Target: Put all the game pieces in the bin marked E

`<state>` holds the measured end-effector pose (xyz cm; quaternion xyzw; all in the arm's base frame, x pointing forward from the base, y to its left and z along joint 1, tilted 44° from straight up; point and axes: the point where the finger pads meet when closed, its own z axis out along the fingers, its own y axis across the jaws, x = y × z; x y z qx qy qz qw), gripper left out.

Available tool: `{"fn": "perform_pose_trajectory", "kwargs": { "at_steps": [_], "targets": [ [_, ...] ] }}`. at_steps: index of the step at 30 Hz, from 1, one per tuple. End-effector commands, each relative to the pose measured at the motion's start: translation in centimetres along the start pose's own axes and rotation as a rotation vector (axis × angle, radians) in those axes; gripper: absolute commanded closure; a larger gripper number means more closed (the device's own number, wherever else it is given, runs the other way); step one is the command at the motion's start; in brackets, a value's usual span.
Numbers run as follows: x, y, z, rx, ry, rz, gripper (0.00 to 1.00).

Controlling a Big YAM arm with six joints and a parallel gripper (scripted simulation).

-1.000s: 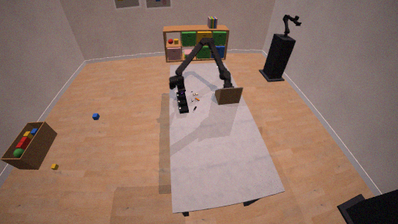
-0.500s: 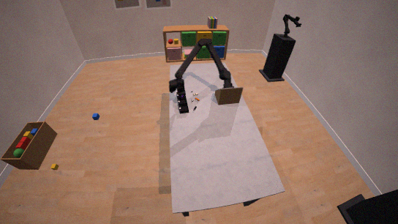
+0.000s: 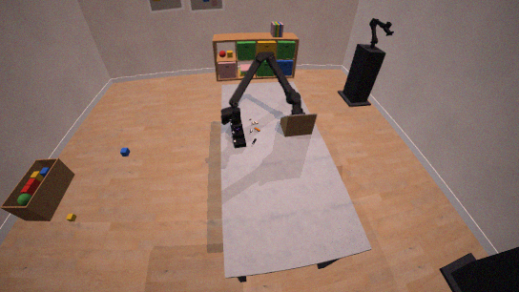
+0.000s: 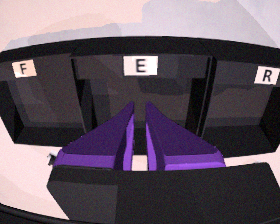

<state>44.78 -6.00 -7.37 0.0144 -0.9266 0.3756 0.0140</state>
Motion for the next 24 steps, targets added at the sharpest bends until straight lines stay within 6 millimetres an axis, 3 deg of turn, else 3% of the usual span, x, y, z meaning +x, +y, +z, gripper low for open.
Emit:
{"fn": "perform_pose_trajectory", "kwargs": {
  "at_steps": [1,9,10,12,13,24],
  "targets": [
    [-0.1,-0.2,1.3,0.002,0.001,-0.01,0.92],
    [-0.2,-0.2,2.5,0.001,-0.001,-0.008,0.92],
    [-1.6,0.0,-0.1,-0.002,-0.06,-0.006,0.92],
    [-1.6,-0.1,-0.2,-0.001,-0.055,-0.01,0.92],
    [-1.2,-0.2,1.0,-0.002,-0.029,0.003,0.92],
    [-1.2,-0.2,1.0,-0.002,-0.029,0.003,0.92]
  ]
}}
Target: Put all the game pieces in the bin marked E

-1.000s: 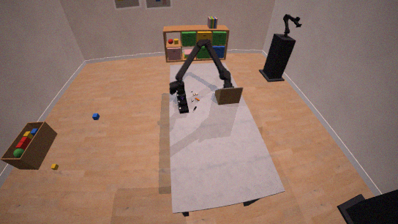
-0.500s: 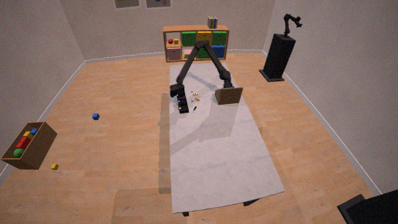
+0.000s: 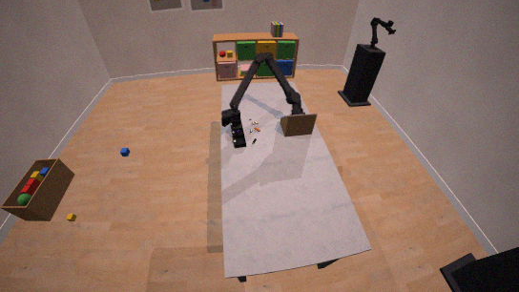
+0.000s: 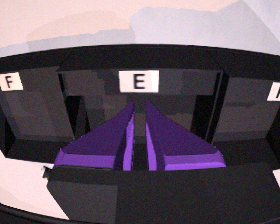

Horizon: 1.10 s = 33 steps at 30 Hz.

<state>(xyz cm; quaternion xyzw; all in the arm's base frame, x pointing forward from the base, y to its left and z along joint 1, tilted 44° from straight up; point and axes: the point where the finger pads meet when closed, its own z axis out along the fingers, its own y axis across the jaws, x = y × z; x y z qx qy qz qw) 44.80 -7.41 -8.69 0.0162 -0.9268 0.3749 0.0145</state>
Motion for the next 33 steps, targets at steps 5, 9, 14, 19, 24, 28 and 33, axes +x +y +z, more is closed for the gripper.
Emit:
{"fn": "perform_pose_trajectory", "kwargs": {
  "at_steps": [5,9,14,19,24,28,33],
  "targets": [
    [-1.2,-0.2,-1.0,-0.001,-0.029,0.007,0.92],
    [-1.2,-0.2,-1.0,-0.001,-0.029,0.007,0.92],
    [-1.1,-0.2,-0.9,-0.001,-0.029,0.007,0.92],
    [-1.1,-0.2,-0.9,-0.001,-0.029,0.007,0.92],
    [-1.1,-0.2,-0.9,-0.001,-0.029,0.007,0.92],
    [-1.1,-0.2,-0.9,-0.001,-0.029,0.007,0.92],
    [-0.7,0.1,-2.1,0.002,-0.037,-0.014,0.92]
  ]
}}
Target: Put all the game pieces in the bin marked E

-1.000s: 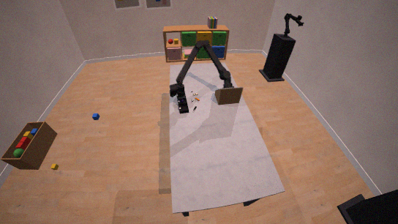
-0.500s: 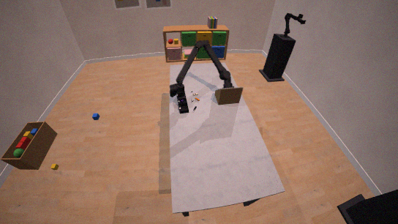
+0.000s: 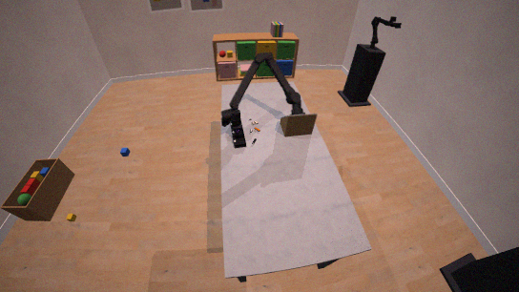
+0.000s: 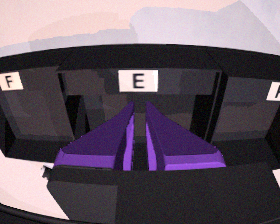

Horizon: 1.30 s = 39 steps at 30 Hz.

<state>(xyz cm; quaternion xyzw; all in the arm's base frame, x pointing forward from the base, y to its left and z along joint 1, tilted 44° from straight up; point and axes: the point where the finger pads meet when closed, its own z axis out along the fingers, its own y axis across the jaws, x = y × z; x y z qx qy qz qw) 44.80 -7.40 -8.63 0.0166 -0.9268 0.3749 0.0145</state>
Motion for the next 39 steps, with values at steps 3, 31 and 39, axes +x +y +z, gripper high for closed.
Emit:
{"fn": "perform_pose_trajectory", "kwargs": {
  "at_steps": [3,31,39],
  "targets": [
    [-0.9,0.1,-2.3,0.001,-0.04,0.001,0.92],
    [-1.7,1.3,-7.5,-0.004,-0.038,0.001,0.92],
    [-1.7,4.4,-7.6,-0.006,-0.038,0.001,0.92]
  ]
}}
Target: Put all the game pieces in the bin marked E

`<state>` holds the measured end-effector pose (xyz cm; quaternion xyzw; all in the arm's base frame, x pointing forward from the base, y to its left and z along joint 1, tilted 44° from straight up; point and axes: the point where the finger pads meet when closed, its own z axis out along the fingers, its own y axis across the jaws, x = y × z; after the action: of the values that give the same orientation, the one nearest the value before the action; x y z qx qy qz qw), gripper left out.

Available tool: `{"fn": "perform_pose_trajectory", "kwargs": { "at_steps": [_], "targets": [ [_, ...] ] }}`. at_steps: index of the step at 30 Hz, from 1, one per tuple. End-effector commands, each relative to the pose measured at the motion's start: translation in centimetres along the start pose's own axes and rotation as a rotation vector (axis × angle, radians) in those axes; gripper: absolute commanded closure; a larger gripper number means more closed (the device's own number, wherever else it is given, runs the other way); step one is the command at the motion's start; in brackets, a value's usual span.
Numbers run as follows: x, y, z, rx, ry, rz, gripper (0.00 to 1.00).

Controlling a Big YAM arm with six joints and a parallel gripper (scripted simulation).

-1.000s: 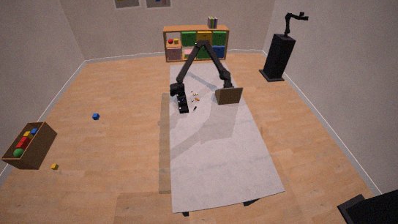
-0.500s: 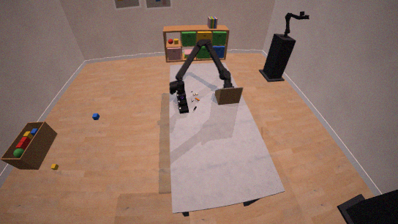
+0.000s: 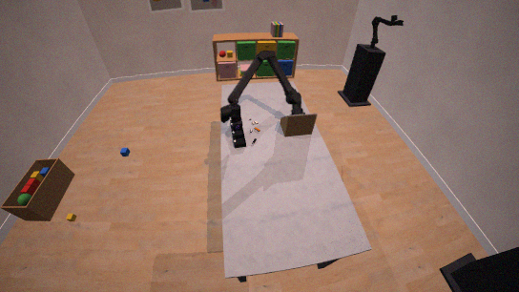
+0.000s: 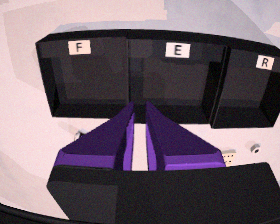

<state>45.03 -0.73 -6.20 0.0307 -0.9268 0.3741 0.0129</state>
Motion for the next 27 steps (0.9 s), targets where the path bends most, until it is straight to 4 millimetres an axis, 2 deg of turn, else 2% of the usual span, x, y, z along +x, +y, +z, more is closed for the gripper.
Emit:
{"fn": "perform_pose_trajectory", "kwargs": {
  "at_steps": [1,10,11,13,18,20,27],
  "targets": [
    [-1.5,1.8,-1.2,-0.005,-0.024,0.026,0.92],
    [-1.7,6.4,-1.2,-0.006,-0.025,0.026,0.92],
    [-1.8,6.4,-1.2,-0.004,-0.025,0.026,0.92],
    [-1.9,5.0,0.0,-0.005,0.0,0.055,0.92],
    [-1.8,4.3,-0.9,-0.01,-0.016,0.067,0.92],
    [-0.3,5.3,1.6,0.003,0.013,0.021,0.92],
    [-0.2,5.2,3.4,0.003,0.013,0.02,0.92]
  ]
}}
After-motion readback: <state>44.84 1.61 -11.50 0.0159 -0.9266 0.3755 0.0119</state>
